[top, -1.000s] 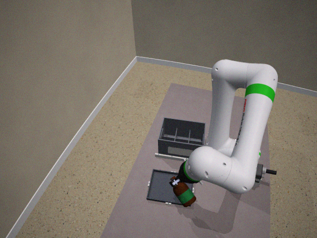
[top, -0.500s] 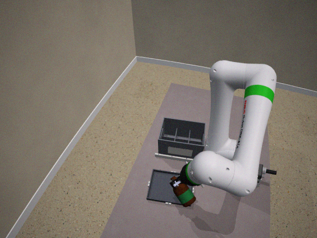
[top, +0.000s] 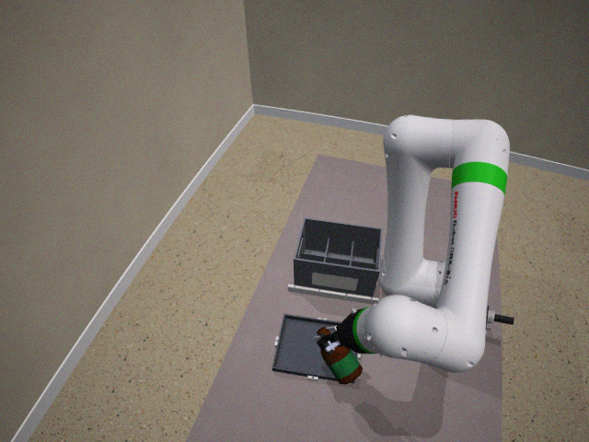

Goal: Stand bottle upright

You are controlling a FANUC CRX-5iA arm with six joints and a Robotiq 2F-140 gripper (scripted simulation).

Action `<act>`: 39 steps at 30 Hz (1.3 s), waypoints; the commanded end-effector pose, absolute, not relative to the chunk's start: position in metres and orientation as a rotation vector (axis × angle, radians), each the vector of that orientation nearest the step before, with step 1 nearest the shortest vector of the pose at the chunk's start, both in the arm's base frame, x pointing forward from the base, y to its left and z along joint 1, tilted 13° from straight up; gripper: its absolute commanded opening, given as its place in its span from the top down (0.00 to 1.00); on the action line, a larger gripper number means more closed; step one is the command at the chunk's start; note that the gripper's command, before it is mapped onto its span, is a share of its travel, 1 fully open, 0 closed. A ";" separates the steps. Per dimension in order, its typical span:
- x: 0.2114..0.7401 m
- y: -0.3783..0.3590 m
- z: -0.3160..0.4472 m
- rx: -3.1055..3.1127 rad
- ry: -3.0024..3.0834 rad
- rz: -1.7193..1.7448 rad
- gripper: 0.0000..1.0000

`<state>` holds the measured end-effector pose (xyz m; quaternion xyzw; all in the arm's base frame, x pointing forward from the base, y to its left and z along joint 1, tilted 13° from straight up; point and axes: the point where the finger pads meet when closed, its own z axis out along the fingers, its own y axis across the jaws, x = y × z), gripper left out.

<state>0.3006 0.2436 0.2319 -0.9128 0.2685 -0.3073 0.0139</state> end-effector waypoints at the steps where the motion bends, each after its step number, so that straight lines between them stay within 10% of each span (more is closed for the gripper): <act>1: 0.300 0.244 0.232 -2.835 0.837 -0.985 1.00; 39: 0.300 0.245 0.233 -2.828 0.837 -1.012 1.00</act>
